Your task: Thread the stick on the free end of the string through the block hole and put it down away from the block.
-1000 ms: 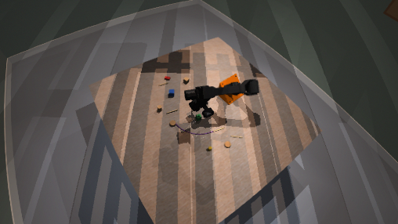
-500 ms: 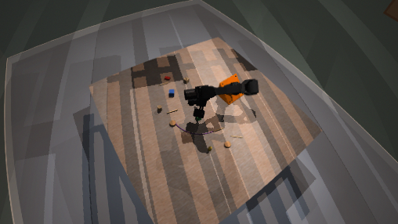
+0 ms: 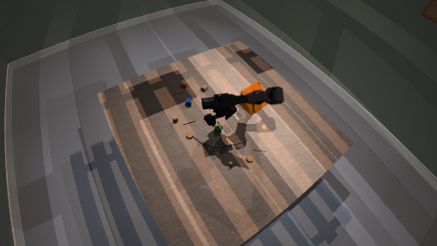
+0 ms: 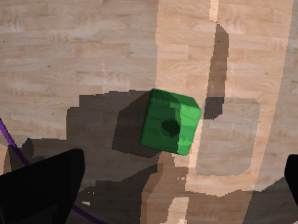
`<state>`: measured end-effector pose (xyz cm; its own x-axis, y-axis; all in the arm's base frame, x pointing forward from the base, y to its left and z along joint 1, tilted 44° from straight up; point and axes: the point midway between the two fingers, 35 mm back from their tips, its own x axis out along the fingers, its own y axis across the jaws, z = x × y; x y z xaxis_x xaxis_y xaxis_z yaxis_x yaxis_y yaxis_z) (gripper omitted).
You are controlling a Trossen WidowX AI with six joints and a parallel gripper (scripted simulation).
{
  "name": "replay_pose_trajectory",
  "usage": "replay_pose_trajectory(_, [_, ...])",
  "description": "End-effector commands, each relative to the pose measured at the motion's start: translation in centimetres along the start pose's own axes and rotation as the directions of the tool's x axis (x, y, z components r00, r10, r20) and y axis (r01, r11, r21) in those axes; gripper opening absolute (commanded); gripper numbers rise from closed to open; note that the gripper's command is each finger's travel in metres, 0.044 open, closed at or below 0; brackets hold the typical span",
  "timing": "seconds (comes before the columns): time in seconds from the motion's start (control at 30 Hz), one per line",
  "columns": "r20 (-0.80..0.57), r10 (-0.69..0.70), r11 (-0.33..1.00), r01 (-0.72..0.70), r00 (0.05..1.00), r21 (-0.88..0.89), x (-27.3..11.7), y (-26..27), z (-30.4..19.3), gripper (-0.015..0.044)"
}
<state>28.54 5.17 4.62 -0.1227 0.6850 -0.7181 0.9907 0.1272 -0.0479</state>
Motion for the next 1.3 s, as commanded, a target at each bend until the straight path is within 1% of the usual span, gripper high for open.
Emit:
replay_pose_trajectory(0.0, [0.01, 0.009, 0.977, -0.011, 1.0, 0.214, -0.5, 0.5, 0.0, 0.044])
replay_pose_trajectory(0.27, [0.01, 0.009, 0.977, -0.011, 1.0, 0.214, -0.5, 0.5, 0.0, 0.044])
replay_pose_trajectory(0.5, [0.01, 0.009, 0.977, -0.011, 1.0, 0.214, -0.5, 0.5, 0.0, 0.0256])
replay_pose_trajectory(0.53, [0.01, 0.009, 0.977, -0.011, 1.0, 0.214, -0.5, 0.5, 0.0, 0.0242])
replay_pose_trajectory(0.97, [0.01, 0.009, 0.977, -0.011, 1.0, 0.214, -0.4, 0.6, 0.0, 0.0242])
replay_pose_trajectory(1.27, [0.011, 0.01, 0.977, -0.012, 1.0, 0.214, 0.9, 0.7, 0.0, 0.0242])
